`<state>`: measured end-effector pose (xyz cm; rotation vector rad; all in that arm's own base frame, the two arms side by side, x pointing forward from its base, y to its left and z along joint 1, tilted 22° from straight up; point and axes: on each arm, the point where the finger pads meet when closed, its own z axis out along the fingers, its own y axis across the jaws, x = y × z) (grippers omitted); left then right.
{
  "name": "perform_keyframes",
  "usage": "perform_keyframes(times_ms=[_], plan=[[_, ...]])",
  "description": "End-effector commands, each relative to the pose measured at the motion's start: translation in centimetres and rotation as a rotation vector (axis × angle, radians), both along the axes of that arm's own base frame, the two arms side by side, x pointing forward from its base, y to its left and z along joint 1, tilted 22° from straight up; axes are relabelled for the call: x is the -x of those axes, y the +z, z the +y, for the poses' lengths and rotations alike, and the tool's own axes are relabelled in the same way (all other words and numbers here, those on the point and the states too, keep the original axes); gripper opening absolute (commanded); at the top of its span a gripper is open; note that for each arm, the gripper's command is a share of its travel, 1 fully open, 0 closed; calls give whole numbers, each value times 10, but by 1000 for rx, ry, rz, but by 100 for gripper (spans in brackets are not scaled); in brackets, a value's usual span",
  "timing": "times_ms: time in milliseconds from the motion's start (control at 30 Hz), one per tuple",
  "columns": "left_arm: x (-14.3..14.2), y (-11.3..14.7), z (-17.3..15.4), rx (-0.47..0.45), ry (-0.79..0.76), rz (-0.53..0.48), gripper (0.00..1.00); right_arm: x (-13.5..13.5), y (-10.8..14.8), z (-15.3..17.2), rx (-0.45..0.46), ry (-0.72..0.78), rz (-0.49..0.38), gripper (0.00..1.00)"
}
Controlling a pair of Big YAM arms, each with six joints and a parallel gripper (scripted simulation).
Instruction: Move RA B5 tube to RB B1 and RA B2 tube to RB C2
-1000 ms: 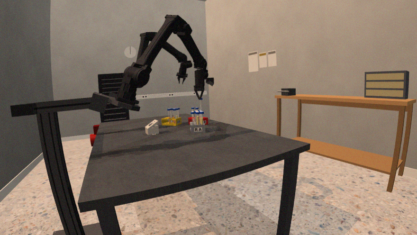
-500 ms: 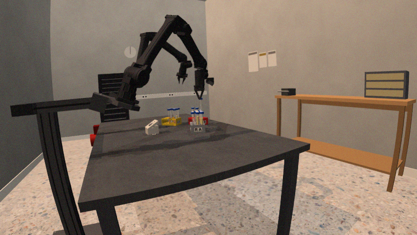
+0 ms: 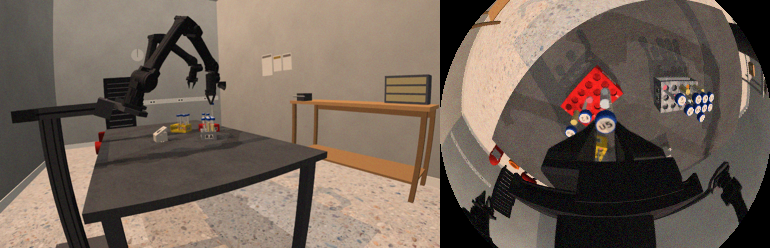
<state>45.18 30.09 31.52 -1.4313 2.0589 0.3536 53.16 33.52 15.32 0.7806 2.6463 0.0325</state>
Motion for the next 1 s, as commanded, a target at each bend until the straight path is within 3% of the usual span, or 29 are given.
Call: perform_keyframes(times_ms=[0, 500, 733, 967], plan=[[-4, 20, 3, -19, 1, -35, 30, -16, 19, 6, -20, 1, -27, 0], [-4, 20, 3, -19, 1, -35, 30, -22, 16, 7, -34, 0, -46, 0], [-4, 20, 3, -19, 1, -35, 30, -8, -8, -4, -3, -1, -5, 0], [-4, 20, 3, -19, 1, -35, 30, -7, -4, -4, -10, 0, -14, 0]])
